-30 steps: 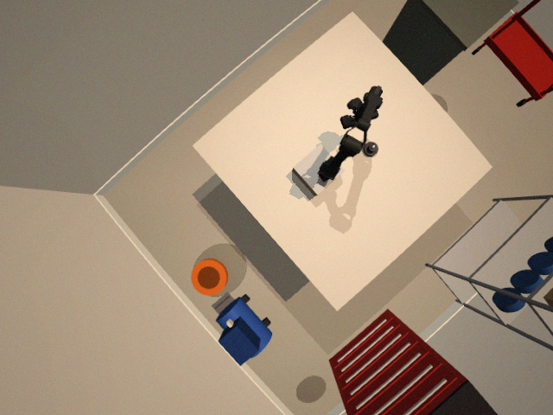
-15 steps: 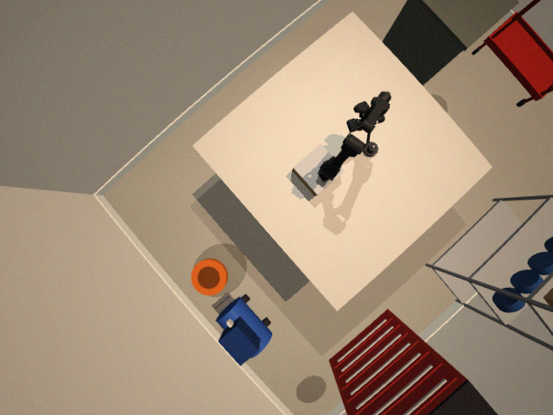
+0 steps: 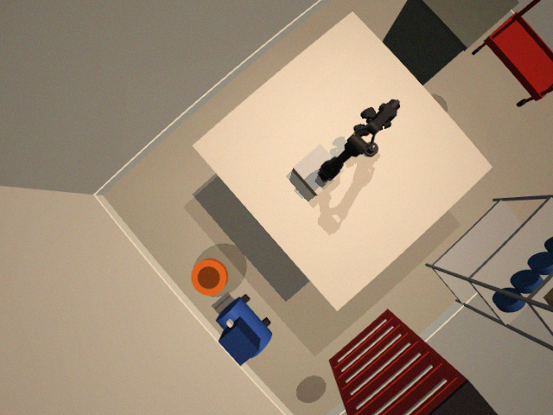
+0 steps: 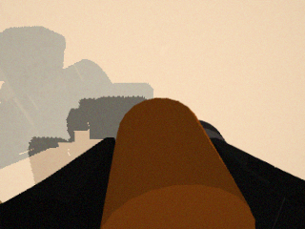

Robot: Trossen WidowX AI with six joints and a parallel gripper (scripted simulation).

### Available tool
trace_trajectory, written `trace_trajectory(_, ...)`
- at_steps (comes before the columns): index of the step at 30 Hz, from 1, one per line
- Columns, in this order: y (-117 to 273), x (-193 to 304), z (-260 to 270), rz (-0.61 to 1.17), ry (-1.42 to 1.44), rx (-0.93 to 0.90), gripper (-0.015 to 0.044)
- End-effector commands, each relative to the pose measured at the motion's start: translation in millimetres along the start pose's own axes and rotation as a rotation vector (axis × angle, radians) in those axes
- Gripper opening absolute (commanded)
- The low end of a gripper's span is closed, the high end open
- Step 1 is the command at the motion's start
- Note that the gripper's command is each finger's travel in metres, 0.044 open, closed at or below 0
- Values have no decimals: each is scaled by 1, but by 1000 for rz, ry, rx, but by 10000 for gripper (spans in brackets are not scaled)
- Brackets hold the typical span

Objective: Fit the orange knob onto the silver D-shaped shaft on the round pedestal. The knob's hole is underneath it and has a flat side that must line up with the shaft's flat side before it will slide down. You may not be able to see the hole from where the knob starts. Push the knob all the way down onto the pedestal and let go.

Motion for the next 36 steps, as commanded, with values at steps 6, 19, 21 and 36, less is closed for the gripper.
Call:
trace_trajectory(6, -9, 24, -10, 0, 7, -1, 0)
trace_trajectory(19, -21, 63, -21, 3, 12, 1, 0)
trace_trajectory(21, -22, 69, -22, 4, 13, 1, 0)
trace_trajectory(36, -28, 89, -26, 5, -109, 2, 0)
Point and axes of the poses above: the point midway between the two fingers, 35 mm back from their tips, its own y axis back along the fingers, its own z axis across the jaws, x = y × z, the point moved 4 cm from there along y, back along the fingers, and after that the axes turned 12 degrees about y, right-handed, at the moved point
